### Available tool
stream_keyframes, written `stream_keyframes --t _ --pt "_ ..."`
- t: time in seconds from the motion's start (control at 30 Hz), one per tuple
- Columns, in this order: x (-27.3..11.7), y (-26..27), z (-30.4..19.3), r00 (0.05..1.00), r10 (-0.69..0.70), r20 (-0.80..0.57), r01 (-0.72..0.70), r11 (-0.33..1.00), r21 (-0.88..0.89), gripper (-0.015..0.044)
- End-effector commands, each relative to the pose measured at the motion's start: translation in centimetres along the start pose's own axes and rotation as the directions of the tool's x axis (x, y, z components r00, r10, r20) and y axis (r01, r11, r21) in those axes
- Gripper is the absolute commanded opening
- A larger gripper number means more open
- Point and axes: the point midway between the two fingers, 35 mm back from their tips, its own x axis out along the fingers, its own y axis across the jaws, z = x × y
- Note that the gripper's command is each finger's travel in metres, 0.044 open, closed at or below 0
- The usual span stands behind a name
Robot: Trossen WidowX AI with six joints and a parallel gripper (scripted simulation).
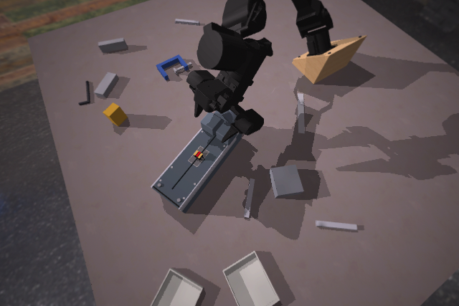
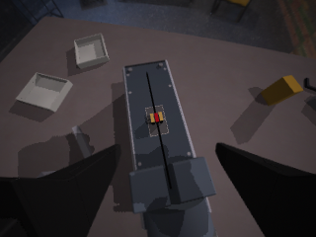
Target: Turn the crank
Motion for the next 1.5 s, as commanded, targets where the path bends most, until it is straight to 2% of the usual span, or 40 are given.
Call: stream_keyframes --t 0.0,0.27,0.37,1.2,1.47 --pt "-0.1 0.2 0.0 1.0 0.004 -0.005 -0.004 1.0 -0.007 0.044" --pt "-3.9 0.0 2.9 1.0 0.003 0.0 -0.003 1.0 0.001 0.044" --pt "-4.1 -0.2 2.8 1.0 0.007 0.003 -0.007 1.0 -0.003 0.044" --pt "-10.4 -5.0 -5.2 0.983 0.138 0.125 -0.12 0.983 -0.139 0.044" --pt "-10.1 -5.1 -6.1 0.98 0.145 0.133 -0.125 0.981 -0.147 0.044"
